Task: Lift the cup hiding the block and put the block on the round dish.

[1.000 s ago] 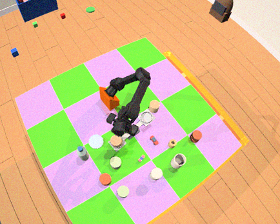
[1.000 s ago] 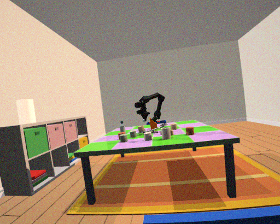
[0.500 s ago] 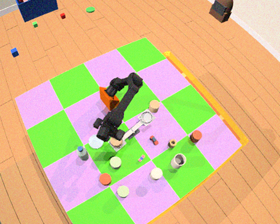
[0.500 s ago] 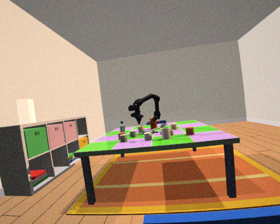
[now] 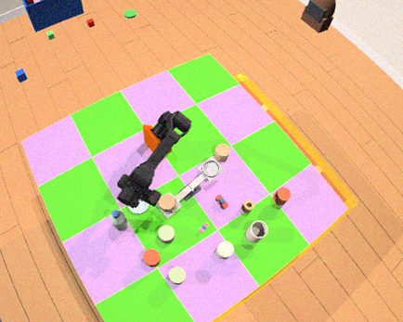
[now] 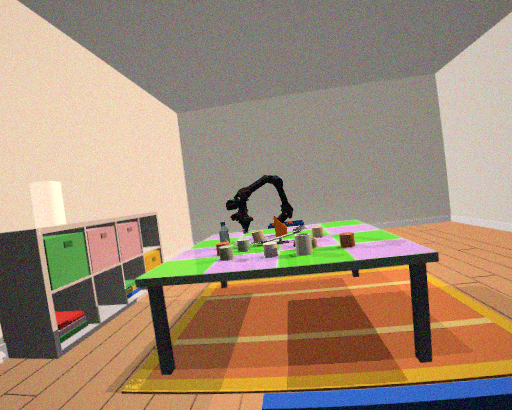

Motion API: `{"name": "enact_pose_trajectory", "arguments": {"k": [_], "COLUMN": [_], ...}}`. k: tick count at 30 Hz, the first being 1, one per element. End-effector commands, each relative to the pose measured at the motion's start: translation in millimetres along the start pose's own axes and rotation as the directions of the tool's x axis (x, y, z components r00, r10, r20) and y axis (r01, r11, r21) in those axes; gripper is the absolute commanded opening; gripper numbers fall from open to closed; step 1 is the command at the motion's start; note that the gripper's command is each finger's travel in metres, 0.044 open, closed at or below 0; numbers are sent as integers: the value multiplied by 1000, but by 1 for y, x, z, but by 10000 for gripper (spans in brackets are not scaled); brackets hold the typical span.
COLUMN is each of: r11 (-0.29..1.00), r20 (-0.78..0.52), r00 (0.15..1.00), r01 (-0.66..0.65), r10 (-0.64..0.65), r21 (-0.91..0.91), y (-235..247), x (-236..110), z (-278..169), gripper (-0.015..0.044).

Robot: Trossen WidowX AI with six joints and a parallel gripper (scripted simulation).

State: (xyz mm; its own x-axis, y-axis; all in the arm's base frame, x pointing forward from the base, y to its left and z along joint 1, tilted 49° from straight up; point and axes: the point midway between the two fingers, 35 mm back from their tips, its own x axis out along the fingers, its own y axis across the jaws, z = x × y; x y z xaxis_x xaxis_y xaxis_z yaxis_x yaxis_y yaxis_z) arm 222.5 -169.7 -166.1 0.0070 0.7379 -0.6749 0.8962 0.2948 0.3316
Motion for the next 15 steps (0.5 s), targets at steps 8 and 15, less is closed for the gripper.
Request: {"name": "enact_pose_trajectory", "arguments": {"k": [8, 15], "r11": [1000, 1000], "r20": [6, 5], "r00": [1000, 1000], "r01": [-1, -2], "r10": [1, 3], "r21": [-11, -12], "y": [-17, -16], "x": [20, 51], "z": [11, 11], "gripper": [0, 0]}}
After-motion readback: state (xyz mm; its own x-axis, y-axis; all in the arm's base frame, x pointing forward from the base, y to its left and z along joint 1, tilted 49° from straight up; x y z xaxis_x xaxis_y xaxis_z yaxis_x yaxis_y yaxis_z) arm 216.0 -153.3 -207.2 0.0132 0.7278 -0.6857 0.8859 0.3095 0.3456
